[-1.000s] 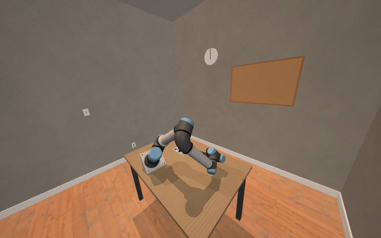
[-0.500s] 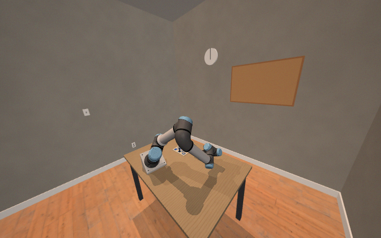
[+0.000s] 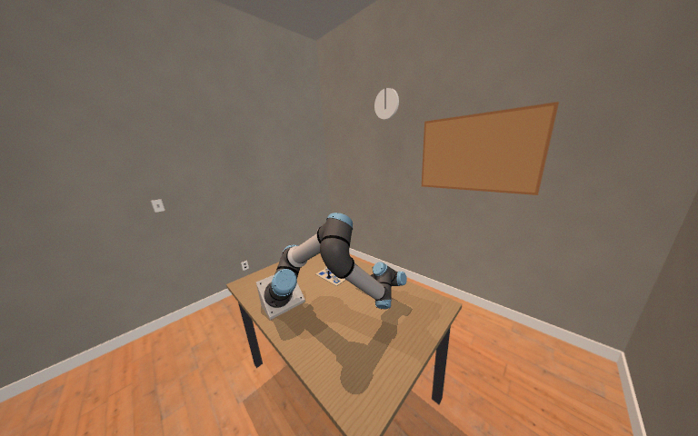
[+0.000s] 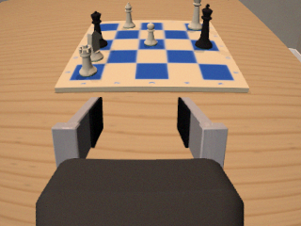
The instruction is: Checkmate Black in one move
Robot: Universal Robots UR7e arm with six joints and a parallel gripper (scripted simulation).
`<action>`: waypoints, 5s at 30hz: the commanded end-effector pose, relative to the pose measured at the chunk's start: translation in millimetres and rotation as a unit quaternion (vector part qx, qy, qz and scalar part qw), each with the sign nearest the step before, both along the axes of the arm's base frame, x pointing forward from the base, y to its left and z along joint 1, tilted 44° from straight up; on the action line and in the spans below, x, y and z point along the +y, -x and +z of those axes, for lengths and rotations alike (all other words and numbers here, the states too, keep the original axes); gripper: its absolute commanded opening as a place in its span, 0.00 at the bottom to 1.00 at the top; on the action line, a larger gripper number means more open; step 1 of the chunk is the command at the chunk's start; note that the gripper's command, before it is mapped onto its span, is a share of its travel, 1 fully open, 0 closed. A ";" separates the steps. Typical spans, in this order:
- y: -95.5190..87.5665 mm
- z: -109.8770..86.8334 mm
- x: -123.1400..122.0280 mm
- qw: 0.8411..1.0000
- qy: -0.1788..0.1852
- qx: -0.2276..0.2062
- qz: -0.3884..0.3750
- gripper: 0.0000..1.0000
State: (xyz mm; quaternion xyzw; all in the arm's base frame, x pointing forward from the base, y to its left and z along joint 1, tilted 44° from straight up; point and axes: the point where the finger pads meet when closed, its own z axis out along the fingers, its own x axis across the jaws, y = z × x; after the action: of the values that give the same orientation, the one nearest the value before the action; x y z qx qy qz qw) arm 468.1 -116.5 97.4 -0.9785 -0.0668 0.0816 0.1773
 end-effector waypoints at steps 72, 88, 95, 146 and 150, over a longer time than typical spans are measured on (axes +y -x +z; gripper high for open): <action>14.9 46.0 76.5 0.998 0.041 0.014 0.048 1.00; 64.7 -8.4 126.6 0.935 0.249 0.037 0.250 1.00; 83.0 -15.7 145.1 0.868 0.363 0.016 0.339 1.00; 96.4 -18.0 159.5 0.824 0.491 -0.052 0.279 1.00; 96.3 -20.3 158.5 0.830 0.497 -0.061 0.245 1.00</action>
State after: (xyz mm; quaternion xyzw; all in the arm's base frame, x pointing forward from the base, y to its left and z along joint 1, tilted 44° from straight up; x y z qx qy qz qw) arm 371.5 42.8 79.1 -0.8789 -0.2968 0.0986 -0.3601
